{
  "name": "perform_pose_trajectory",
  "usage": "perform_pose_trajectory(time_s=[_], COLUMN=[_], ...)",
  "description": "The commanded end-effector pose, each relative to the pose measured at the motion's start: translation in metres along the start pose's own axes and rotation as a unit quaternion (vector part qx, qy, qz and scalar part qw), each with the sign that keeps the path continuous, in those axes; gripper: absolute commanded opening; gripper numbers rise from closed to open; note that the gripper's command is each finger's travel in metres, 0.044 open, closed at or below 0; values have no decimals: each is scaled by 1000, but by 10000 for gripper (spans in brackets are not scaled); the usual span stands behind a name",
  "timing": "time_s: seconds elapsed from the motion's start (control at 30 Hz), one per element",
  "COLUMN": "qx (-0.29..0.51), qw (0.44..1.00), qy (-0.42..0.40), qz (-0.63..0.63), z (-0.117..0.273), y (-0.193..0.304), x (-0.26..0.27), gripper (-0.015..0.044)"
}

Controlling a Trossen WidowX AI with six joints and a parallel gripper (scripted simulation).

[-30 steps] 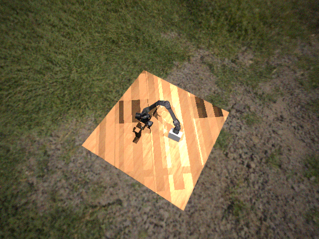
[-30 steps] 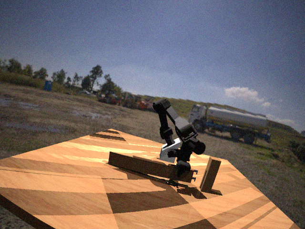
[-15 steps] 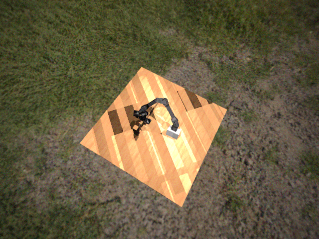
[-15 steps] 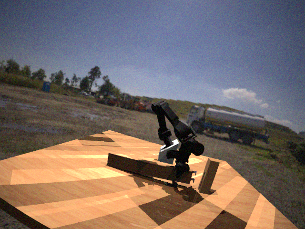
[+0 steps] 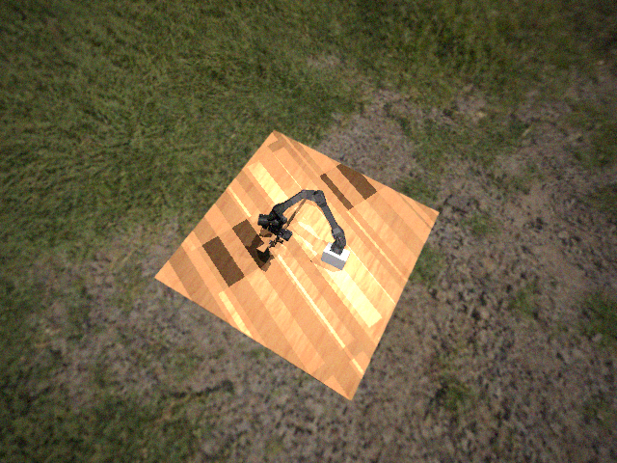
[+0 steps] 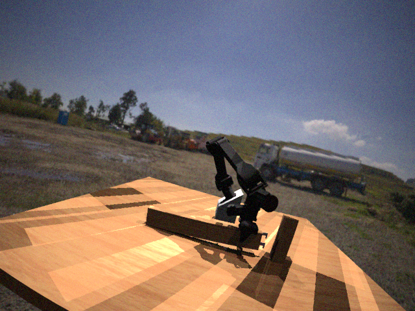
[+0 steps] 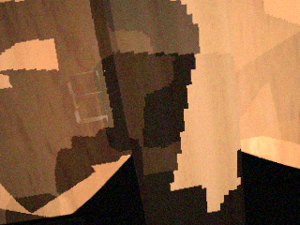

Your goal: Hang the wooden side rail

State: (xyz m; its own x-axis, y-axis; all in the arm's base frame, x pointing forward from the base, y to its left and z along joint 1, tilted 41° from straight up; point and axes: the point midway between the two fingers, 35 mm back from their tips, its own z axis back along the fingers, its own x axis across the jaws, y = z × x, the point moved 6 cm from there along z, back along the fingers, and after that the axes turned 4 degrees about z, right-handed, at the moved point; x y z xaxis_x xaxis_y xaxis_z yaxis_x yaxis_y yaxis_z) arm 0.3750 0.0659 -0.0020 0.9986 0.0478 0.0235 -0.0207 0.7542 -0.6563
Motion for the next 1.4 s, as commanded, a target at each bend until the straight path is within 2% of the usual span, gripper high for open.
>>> perform_pose_trajectory(time_s=[0.0, 1.37], qx=[4, 4], qw=[1000, 1000], qy=[-5, -5], qz=[1, 1], z=[5, 6], y=[4, 9], x=[1, 0], gripper=[0, 0])
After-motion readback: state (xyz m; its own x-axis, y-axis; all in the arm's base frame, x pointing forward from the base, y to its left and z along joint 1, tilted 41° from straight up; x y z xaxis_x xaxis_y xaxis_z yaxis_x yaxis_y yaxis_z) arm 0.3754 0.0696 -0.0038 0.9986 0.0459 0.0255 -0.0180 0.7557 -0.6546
